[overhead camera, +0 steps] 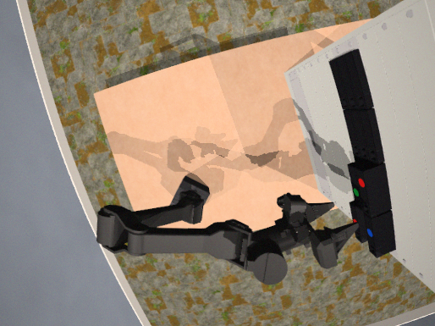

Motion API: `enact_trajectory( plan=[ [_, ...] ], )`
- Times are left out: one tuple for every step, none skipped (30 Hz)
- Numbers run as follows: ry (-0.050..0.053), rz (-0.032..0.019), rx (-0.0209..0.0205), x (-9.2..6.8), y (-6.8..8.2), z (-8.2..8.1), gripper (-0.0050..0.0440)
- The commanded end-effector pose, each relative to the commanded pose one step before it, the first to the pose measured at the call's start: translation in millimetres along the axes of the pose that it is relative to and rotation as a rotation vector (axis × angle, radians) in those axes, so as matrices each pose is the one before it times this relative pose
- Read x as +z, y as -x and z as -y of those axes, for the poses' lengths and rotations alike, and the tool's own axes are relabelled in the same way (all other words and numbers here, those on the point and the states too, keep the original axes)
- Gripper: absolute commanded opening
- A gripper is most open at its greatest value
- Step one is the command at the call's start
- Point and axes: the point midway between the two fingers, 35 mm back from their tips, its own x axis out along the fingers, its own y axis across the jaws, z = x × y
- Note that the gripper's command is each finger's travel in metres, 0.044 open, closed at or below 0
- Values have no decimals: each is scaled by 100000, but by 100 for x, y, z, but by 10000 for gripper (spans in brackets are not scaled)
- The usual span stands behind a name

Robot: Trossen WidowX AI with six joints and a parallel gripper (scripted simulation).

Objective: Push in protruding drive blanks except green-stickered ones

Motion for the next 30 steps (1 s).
enact_trajectory(
  plan=[
    [408, 256, -1201, -1555, 42, 418, 440],
    [0, 0, 0, -476, 29, -36, 440],
    [0, 0, 0, -483, 30, -37, 440],
    [0, 0, 0, -486, 30, -37, 440],
    [0, 0, 0, -483, 30, -37, 440],
    [0, 0, 0, -474, 29, -36, 440],
    [0, 0, 0, -459, 28, -35, 440],
    [0, 0, 0, -438, 27, -33, 440],
    [0, 0, 0, -411, 26, -31, 440],
    [0, 0, 1, -377, 24, -29, 440],
    [0, 0, 0, 0, 0, 0, 440],
    [0, 0, 0, 0, 0, 0, 440],
    [0, 0, -1, -341, 20, -26, 440],
    [0, 0, 0, -297, 18, -23, 440],
    [0, 0, 0, -252, 16, -19, 440],
    [0, 0, 0, -205, 13, -16, 440],
    [0, 0, -1, -158, 9, -12, 440],
    [0, 0, 0, -113, 7, -9, 440],
    [0, 0, 1, -73, 5, -6, 440],
    [0, 0, 0, -40, 3, -3, 440],
    [0, 0, 0, -15, 1, -1, 440],
    [0, 0, 0, -2, 0, 0, 440],
    [0, 0, 0, 0, 0, 0, 440],
    [0, 0, 0, 0, 0, 0, 440],
    [0, 0, 0, 0, 0, 0, 440],
    [0, 0, 0, 0, 0, 0, 440],
    [0, 0, 0, 0, 0, 0, 440],
    [0, 0, 0, 0, 0, 0, 440],
    [0, 0, 0, 0, 0, 0, 440],
    [0, 0, 0, 0, 0, 0, 440]
  ],
)
